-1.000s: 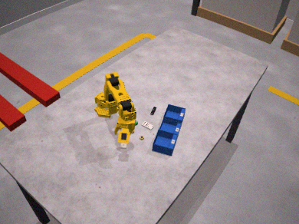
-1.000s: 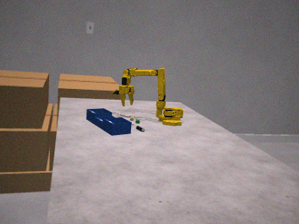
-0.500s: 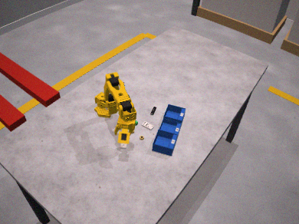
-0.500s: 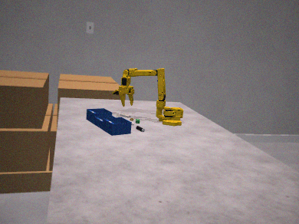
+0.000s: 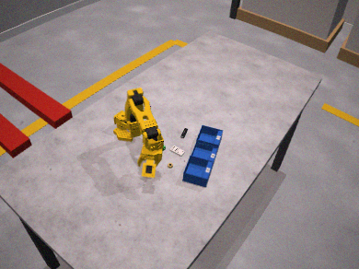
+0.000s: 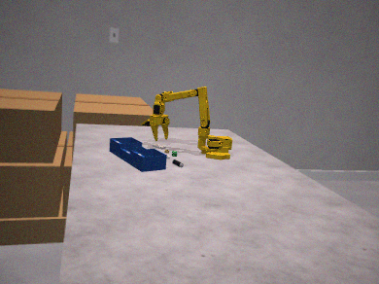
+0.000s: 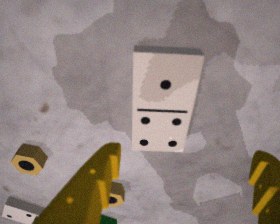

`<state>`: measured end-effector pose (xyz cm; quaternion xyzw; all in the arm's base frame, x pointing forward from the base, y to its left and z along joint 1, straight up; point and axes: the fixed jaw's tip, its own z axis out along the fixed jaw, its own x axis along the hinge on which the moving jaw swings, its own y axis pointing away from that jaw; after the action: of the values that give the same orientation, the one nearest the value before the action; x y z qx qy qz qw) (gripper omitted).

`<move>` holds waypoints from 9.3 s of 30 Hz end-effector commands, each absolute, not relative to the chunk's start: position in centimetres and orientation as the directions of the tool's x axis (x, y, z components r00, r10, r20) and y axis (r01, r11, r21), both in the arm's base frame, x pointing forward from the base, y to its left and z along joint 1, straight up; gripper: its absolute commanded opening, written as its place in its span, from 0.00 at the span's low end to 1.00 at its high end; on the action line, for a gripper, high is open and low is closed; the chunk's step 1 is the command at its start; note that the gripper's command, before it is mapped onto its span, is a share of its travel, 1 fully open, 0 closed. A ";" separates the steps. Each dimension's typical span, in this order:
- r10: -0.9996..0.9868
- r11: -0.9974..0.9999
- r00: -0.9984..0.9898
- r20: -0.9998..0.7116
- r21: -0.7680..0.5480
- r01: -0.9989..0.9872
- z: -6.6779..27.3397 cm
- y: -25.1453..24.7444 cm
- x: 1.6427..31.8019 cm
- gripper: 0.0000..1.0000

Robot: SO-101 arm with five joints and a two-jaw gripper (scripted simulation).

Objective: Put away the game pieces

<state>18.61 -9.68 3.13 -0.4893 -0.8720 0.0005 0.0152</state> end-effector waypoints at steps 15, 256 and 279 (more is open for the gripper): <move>0.863 0.506 -0.506 -0.008 0.004 0.863 1.2 -10.0 18.9 0.29; -0.222 0.971 -0.949 -0.223 0.040 -0.237 9.0 11.3 23.9 0.00; -0.474 0.867 -0.829 -0.295 0.008 -0.499 8.9 16.0 24.7 0.00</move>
<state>24.43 15.58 7.59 0.2459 -0.9610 -0.0358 -0.1216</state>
